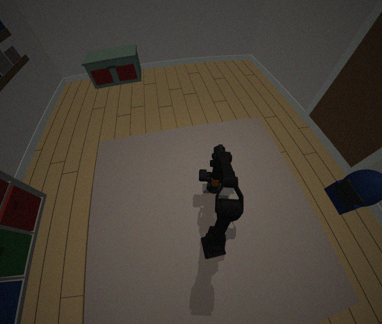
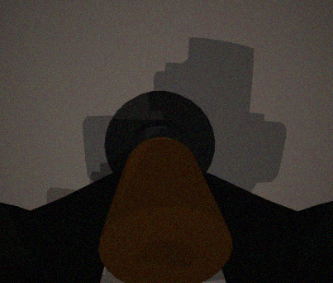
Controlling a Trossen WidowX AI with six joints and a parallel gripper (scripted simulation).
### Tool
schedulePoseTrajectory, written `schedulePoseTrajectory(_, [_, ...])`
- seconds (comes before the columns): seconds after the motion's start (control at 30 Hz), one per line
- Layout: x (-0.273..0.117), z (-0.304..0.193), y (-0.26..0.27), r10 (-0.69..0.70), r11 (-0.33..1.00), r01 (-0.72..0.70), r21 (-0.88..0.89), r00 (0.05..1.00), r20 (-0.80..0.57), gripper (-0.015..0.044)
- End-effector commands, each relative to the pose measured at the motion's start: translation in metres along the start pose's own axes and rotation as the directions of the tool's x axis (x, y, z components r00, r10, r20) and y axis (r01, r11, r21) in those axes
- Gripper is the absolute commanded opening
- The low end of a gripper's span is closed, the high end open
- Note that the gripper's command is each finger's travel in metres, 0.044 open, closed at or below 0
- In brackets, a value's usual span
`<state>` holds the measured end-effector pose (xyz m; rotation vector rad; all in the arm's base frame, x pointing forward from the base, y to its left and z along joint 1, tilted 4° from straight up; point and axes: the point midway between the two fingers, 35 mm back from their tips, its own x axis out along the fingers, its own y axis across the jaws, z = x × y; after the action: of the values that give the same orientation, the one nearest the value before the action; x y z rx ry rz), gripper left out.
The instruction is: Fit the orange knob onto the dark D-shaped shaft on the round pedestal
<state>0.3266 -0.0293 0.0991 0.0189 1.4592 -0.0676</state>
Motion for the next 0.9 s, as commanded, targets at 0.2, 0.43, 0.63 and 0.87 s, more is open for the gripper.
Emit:
schedulePoseTrajectory(0.2, [0.0001, -0.0009, 0.0001, 0.000, 1.000, 0.000, -0.004, 1.000, -0.003, 0.0000])
schedulePoseTrajectory(0.43, [-0.0034, -0.0009, 0.0001, 0.000, 1.000, 0.000, 0.013, 1.000, -0.003, 0.0000])
schedulePoseTrajectory(0.63, [-0.0073, -0.0008, 0.0002, 0.000, 0.999, 0.001, 0.043, 1.000, -0.003, 0.0000])
schedulePoseTrajectory(0.87, [-0.0036, 0.0029, 0.0001, 0.000, 0.998, 0.001, 0.069, 1.000, -0.003, 0.0000])
